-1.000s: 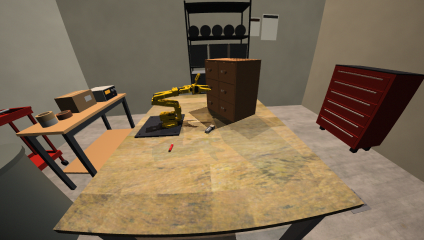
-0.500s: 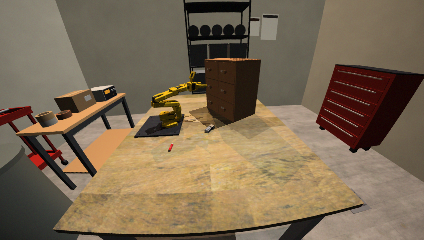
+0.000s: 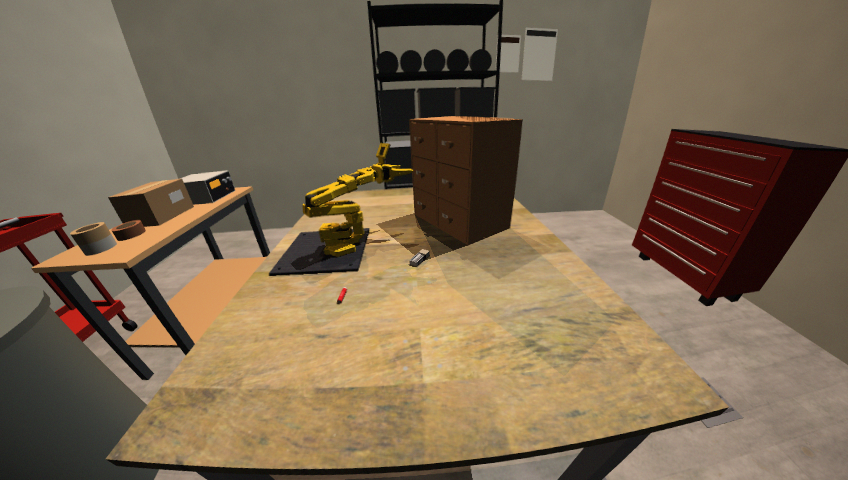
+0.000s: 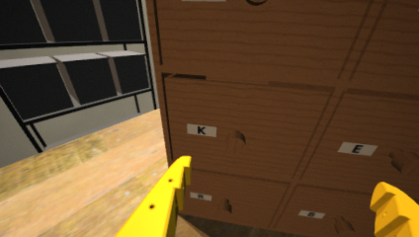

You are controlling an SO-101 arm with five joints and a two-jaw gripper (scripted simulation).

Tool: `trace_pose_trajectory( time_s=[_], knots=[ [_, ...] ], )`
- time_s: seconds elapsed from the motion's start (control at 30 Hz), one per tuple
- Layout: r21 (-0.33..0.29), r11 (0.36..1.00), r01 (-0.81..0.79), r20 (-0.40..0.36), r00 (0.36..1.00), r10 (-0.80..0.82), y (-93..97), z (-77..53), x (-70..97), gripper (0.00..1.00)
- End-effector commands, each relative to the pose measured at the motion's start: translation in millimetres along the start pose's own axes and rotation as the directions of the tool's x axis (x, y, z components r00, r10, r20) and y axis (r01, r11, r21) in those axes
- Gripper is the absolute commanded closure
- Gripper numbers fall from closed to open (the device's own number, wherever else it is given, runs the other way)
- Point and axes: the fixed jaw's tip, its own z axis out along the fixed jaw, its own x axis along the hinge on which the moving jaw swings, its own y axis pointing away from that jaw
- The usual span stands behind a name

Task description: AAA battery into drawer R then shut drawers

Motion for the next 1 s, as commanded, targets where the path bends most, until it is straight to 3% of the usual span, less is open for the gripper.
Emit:
trace_pose_trajectory(
  time_s=[0.0,0.97],
  knots=[
    [-0.006,1.0,-0.008,-0.024,1.0,0.008,1.4,-0.7,6.8,0.5],
    [-0.011,1.0,-0.008,-0.024,1.0,0.008,2.5,-1.1,11.4,0.5]
  ],
)
